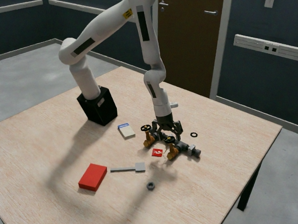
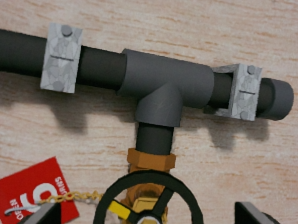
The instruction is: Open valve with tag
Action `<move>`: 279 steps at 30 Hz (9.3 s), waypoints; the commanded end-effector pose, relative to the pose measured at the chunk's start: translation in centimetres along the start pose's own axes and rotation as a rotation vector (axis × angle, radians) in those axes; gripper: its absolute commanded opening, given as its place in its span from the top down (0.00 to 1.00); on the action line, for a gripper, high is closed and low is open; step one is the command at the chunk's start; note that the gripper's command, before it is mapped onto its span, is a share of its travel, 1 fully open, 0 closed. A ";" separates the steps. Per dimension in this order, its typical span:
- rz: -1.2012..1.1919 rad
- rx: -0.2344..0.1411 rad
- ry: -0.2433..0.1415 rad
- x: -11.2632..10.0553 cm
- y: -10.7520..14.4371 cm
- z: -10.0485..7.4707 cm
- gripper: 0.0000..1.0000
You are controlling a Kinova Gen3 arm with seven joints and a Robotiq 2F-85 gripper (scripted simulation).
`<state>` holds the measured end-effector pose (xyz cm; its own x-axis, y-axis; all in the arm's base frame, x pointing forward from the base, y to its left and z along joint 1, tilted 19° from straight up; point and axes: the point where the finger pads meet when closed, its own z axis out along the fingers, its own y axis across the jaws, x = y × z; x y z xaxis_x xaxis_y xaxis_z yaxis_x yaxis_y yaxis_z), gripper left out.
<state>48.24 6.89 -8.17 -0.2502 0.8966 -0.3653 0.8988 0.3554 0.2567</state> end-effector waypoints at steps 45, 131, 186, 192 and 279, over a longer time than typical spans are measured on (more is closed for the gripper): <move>0.065 -0.002 -0.001 0.0 0.1 -0.1 0.41; -2.878 0.000 -0.002 0.0 0.1 -0.1 0.00; -1.891 -0.001 -0.002 0.0 0.1 -0.1 0.00; -1.462 -0.001 -0.002 0.0 0.1 -0.1 0.00; -0.105 -0.002 -0.001 0.0 0.1 -0.1 0.41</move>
<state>48.24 6.89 -8.15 -0.3002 0.8746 -0.3808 0.8830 0.4058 0.2359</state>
